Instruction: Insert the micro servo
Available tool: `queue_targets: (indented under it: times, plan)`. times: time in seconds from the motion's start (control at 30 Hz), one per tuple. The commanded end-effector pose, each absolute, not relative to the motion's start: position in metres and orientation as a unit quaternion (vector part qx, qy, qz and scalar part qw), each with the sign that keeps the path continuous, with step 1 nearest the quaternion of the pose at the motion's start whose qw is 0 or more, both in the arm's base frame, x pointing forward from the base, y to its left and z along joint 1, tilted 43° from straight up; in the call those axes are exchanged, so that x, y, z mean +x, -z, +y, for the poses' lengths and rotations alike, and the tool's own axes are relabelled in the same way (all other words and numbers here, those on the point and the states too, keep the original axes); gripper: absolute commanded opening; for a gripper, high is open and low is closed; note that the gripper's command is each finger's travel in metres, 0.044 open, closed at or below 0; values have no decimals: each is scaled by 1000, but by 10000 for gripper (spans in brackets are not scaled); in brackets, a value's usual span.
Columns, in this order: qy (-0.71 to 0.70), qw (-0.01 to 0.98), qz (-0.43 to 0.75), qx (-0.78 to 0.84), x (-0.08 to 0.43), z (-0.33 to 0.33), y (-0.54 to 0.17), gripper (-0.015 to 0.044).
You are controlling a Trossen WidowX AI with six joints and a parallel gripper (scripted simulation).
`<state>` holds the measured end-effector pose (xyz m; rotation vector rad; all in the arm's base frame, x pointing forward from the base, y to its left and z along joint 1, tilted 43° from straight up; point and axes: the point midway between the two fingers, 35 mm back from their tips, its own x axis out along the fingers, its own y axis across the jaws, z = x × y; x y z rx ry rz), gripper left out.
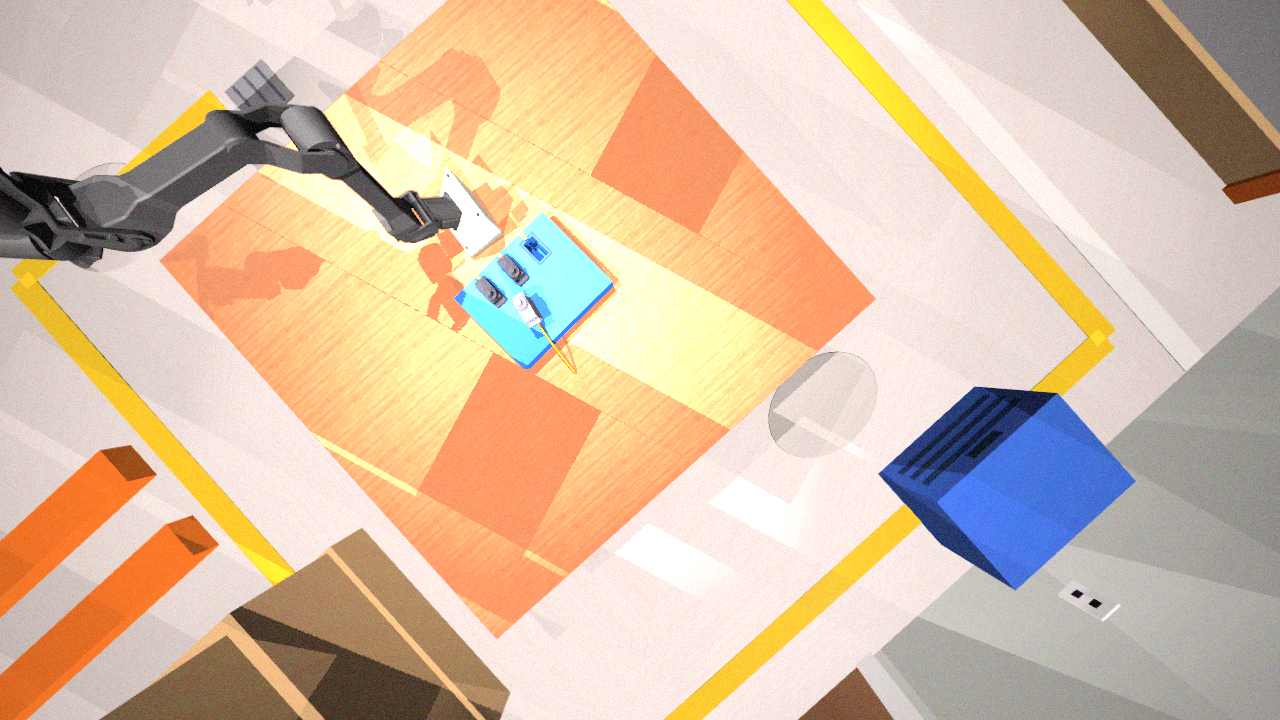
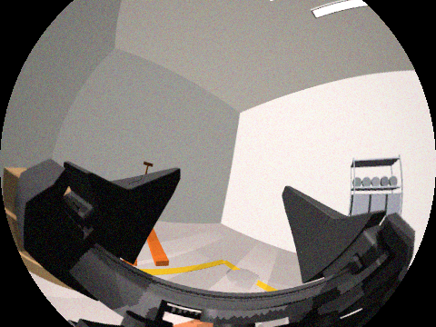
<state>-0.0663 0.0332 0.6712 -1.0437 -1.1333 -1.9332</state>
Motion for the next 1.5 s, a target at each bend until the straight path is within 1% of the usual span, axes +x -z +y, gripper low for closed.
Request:
queue_targets:
  times: [0.0,0.37,0.6,0.8,1.07,1.23,1.47]
  plan:
    - [753,348,-405,-386,-68,9,-671,440]
    - [764,417,-337,-358,-60,-52,-664,440]
    - [761,440,-324,-349,-55,-69,-661,440]
    - [767,465,-284,-340,-48,-96,-656,440]
    - [768,510,-210,-327,-28,-142,-643,440]
    - [761,530,-188,-325,-17,-157,-637,440]
    - [749,567,-122,-321,8,-190,-622,440]
